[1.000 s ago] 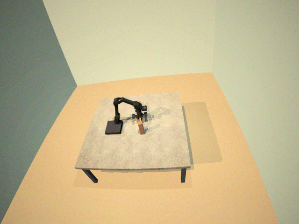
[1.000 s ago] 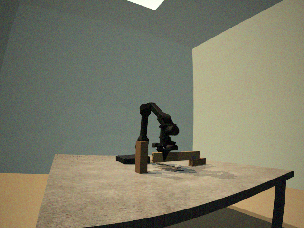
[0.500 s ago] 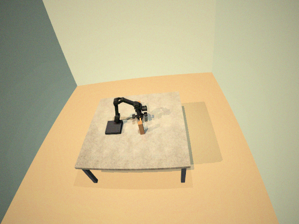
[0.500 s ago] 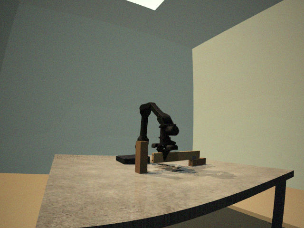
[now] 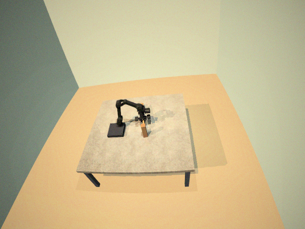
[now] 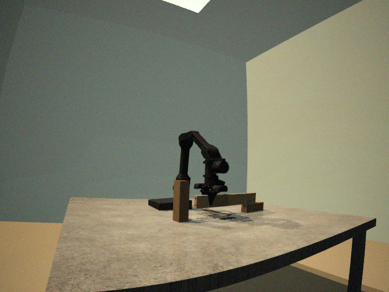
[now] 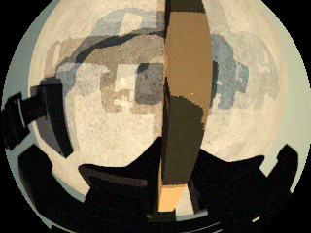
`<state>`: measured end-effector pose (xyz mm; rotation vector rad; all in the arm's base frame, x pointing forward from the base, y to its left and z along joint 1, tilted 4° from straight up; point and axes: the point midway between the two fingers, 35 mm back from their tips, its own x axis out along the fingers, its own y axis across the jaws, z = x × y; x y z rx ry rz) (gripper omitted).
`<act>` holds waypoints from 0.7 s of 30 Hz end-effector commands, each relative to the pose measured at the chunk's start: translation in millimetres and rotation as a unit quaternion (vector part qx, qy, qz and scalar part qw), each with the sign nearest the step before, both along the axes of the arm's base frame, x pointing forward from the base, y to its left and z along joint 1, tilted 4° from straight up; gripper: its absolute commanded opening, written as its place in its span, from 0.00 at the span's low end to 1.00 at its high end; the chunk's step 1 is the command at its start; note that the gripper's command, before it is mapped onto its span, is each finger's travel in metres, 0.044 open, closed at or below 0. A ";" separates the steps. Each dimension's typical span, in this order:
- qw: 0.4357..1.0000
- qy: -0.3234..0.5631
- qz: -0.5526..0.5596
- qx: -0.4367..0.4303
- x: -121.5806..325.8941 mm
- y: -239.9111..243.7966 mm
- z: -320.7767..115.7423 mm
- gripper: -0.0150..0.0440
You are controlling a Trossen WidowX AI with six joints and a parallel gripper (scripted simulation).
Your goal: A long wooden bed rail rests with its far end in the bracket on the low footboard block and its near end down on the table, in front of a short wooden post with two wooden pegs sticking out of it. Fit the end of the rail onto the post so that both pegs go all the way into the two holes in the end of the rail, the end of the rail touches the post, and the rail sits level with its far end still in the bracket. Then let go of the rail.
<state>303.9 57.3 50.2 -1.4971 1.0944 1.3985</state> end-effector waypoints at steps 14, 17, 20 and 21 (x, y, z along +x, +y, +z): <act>1.000 -0.003 -0.001 0.003 -0.6 0.5 1.1 0.25; 1.000 -0.003 -0.001 0.003 -0.6 0.0 1.1 0.25; 1.000 -0.003 -0.001 0.003 -0.5 -0.8 0.9 0.25; 1.000 -0.003 -0.001 0.003 -0.4 -1.2 0.9 0.25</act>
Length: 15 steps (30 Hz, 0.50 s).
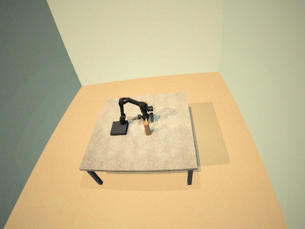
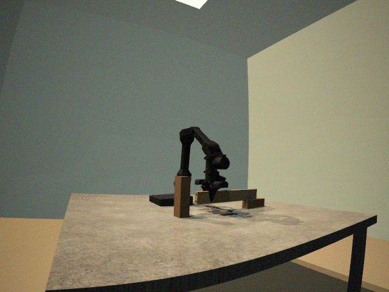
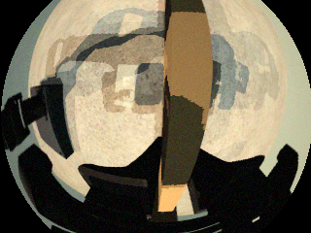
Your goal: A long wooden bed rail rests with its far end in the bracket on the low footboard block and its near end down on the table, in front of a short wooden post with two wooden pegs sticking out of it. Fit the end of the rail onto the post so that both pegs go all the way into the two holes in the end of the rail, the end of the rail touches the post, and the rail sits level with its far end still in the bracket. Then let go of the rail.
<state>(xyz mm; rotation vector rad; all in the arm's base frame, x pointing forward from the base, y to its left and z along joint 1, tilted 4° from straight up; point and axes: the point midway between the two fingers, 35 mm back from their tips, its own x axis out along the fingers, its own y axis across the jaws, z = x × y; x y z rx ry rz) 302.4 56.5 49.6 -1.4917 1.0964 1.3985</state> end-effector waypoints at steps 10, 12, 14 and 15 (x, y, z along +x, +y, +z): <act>1.000 -0.004 0.001 0.002 1.9 -3.5 1.9 0.25; 1.000 -0.004 0.001 0.002 2.1 -4.1 2.1 0.25; 1.000 -0.004 0.001 0.002 2.3 -4.6 2.3 0.25; 1.000 -0.004 0.001 0.002 2.4 -4.9 2.4 0.25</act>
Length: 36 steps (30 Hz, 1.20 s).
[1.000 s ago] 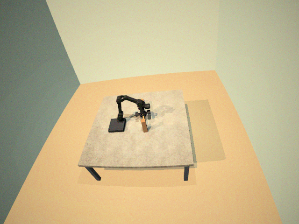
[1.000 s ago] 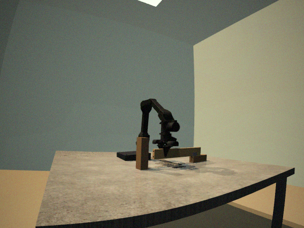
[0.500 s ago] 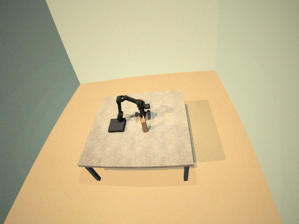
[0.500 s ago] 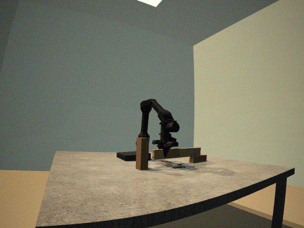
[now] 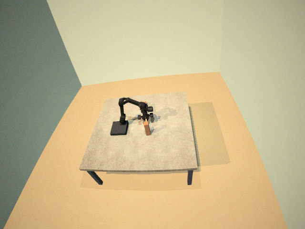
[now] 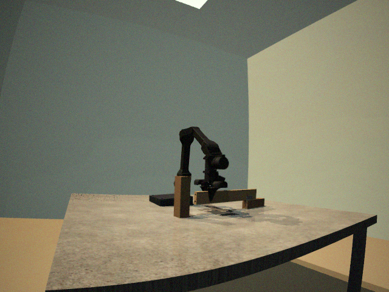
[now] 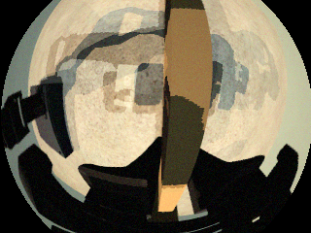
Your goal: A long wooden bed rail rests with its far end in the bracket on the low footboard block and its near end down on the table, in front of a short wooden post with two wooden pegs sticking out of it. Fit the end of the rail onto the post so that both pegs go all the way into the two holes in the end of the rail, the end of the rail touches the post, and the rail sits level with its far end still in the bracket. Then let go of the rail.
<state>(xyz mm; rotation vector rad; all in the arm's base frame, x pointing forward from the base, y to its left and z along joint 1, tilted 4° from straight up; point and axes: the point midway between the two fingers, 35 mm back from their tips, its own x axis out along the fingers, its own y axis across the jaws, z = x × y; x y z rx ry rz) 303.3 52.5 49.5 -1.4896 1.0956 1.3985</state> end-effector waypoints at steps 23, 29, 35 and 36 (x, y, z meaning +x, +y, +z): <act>1.000 -0.004 0.001 0.000 4.6 -7.0 5.5 0.25; 1.000 -0.004 0.001 0.000 5.5 -8.8 5.5 0.25; 1.000 -0.004 0.001 0.000 6.3 -10.5 5.2 0.25; 1.000 -0.004 0.001 0.000 6.4 -10.7 5.1 0.25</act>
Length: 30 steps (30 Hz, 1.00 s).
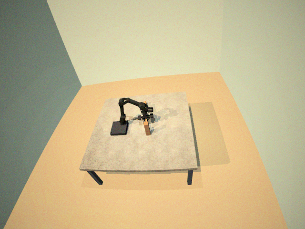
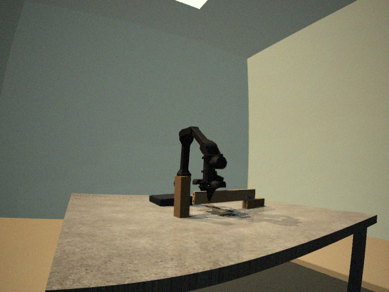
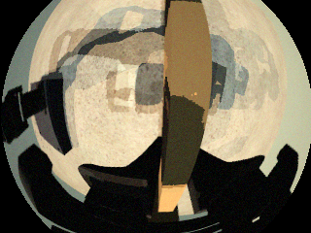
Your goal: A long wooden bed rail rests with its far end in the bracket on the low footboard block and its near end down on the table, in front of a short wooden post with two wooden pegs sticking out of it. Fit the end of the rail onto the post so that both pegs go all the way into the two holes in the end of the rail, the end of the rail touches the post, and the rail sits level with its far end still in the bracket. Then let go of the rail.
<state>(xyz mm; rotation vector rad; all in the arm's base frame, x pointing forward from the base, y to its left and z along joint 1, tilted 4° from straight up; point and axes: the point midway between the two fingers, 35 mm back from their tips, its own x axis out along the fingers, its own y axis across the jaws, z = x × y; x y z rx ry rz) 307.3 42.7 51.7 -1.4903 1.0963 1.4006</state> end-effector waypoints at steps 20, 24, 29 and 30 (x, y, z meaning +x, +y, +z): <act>1.000 -0.005 0.001 0.000 4.6 -6.7 2.0 0.25; 1.000 -0.005 0.001 0.000 5.0 -7.9 1.8 0.25; 1.000 -0.005 0.001 0.000 5.5 -9.4 1.9 0.25; 1.000 -0.005 0.001 0.000 5.6 -9.7 1.9 0.25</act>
